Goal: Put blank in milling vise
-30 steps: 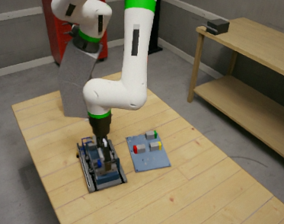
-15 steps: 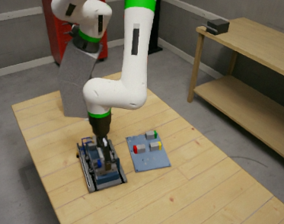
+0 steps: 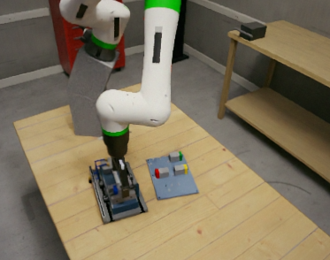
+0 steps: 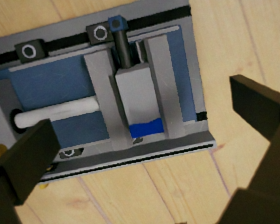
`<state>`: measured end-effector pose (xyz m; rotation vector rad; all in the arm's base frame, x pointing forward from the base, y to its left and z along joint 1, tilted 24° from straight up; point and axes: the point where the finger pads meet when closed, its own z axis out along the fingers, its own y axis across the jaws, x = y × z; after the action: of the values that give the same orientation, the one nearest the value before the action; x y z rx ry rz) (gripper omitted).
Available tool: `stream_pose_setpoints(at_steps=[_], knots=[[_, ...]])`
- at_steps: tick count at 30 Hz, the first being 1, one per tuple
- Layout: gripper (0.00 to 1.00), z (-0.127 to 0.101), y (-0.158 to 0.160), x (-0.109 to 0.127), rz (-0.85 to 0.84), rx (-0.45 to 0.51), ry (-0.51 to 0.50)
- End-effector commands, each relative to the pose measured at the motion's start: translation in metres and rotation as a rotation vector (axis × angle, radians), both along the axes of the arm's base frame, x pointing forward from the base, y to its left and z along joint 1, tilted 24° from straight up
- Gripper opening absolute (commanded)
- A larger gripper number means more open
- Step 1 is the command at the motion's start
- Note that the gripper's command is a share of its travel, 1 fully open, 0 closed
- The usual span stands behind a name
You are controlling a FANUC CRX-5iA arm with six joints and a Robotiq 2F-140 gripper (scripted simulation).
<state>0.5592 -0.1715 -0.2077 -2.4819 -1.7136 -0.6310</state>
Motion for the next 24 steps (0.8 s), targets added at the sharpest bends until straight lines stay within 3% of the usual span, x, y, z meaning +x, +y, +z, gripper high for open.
stream_pose_setpoints(at_steps=[1,24], knots=[[1.0,0.0015,-0.001,0.0003,0.0,-0.001,-0.001],[1.0,0.0065,-0.0025,-0.0014,0.0,-0.001,-0.001]])
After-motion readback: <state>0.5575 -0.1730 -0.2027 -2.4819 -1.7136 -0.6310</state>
